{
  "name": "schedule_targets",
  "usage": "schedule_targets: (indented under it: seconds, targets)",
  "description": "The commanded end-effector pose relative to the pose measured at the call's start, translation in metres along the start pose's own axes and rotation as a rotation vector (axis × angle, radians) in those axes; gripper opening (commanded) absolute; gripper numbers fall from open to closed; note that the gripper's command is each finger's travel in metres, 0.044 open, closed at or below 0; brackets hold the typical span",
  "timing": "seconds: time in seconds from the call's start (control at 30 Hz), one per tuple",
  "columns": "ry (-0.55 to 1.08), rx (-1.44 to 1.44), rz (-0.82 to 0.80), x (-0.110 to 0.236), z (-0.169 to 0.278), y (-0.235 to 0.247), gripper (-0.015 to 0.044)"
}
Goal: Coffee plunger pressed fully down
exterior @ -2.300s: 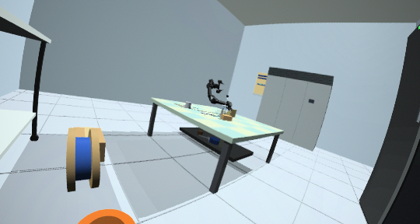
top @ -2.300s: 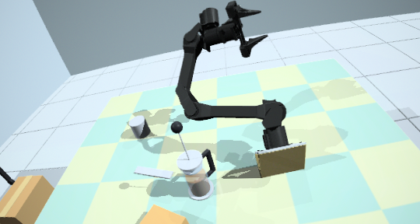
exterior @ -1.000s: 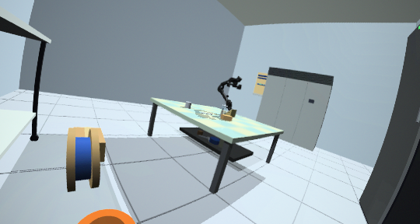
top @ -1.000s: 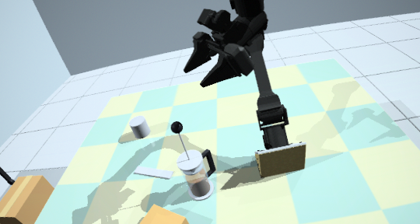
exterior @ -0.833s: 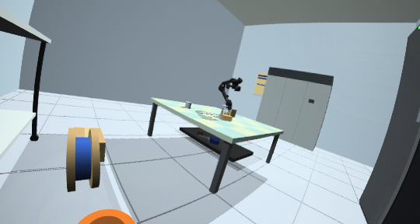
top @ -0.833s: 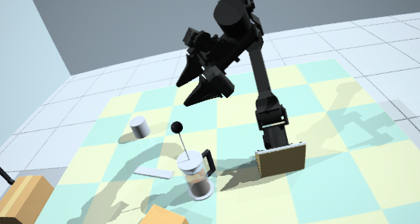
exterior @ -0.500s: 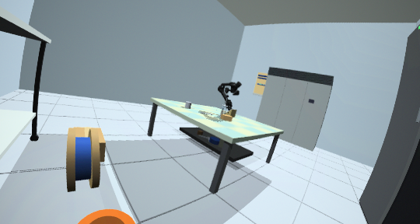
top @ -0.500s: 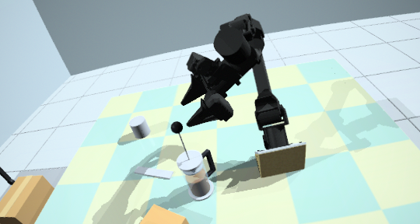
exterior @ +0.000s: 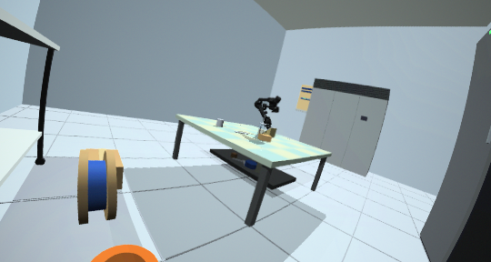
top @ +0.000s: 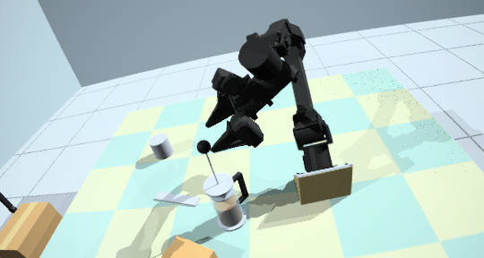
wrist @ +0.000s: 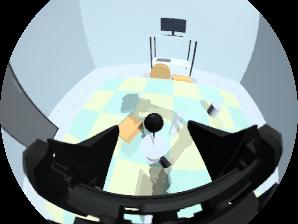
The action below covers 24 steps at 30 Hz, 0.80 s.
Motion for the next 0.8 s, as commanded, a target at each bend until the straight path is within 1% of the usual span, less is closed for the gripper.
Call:
schedule_targets:
  seconds: [0.0,0.5,0.77]
  targets:
    - [0.005,0.007,0.000,-0.008,0.002,0.000,0.0440]
    - [0.000,0.007,0.005,-0.029,0.002,-0.002,0.0440]
    - [0.000,0.007,0.005,-0.029,0.002,-0.002,0.0230]
Point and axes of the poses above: the point midway between the two fingers, 35 mm back from their tips, its own x axis back along the fingers, its own y axis across the jaws, z = x × y, the point moved 10 cm from there along x, back along the fingers, and after that the axes turned 5 degrees about -x, right-handed, at the moved point
